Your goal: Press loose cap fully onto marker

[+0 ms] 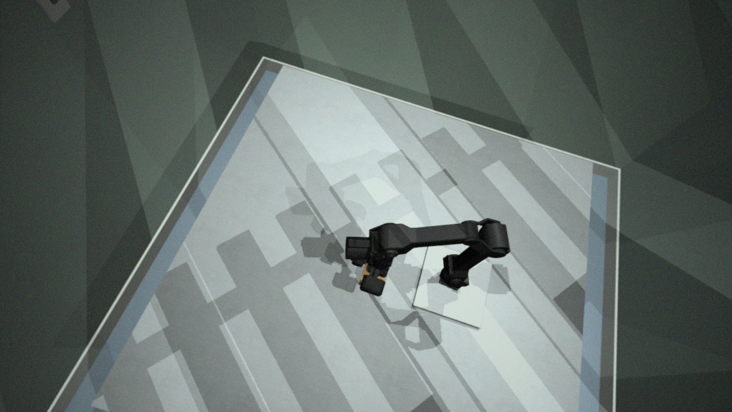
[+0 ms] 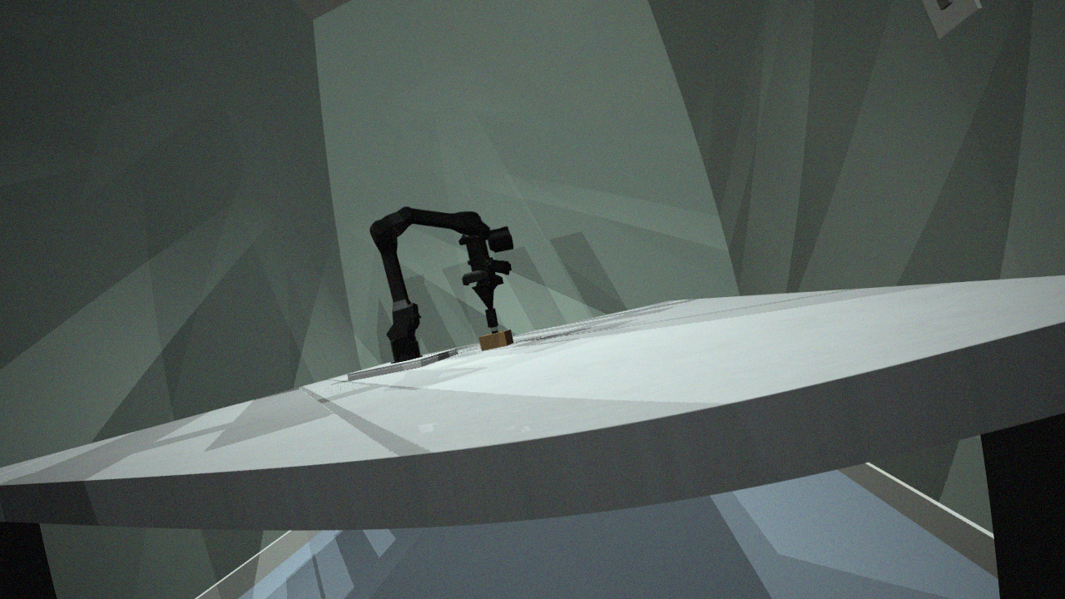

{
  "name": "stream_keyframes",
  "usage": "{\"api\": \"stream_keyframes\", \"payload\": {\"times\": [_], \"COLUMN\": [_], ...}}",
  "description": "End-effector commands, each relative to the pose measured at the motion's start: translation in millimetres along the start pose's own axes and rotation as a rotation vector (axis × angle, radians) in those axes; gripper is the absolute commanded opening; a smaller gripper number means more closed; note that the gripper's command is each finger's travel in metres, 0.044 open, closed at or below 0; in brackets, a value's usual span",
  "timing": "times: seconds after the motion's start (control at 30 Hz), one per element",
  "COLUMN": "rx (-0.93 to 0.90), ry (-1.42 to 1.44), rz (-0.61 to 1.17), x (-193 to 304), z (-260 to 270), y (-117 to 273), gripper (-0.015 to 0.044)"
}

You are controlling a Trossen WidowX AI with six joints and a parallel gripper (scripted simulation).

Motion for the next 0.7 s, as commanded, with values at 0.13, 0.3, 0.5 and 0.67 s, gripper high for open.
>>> {"api": "stream_keyframes", "payload": {"times": [0.13,0.3,0.5,0.67], "rx": [0.0,0.0,0.0,0.0], "ry": [-0.001,-0.002,-0.002,-0.002], "rz": [-0.002,-0.003,-0.003,-0.003], "x": [-4,-1,-1,-1], "z": [0,0,0,0], "y": [40,88,90,90], "gripper": [0.0,0.0,0.0026,0.0157]}}
Point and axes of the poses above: the point midway between the two fingers, 35 mm back from their tips, its own y axis back along the fingers, its own z axis across the jaws, x = y × z, the point moved 2 cm from there along y, back along the fingers, and after that the axes turned 15 degrees about y, right-handed, at the moved point
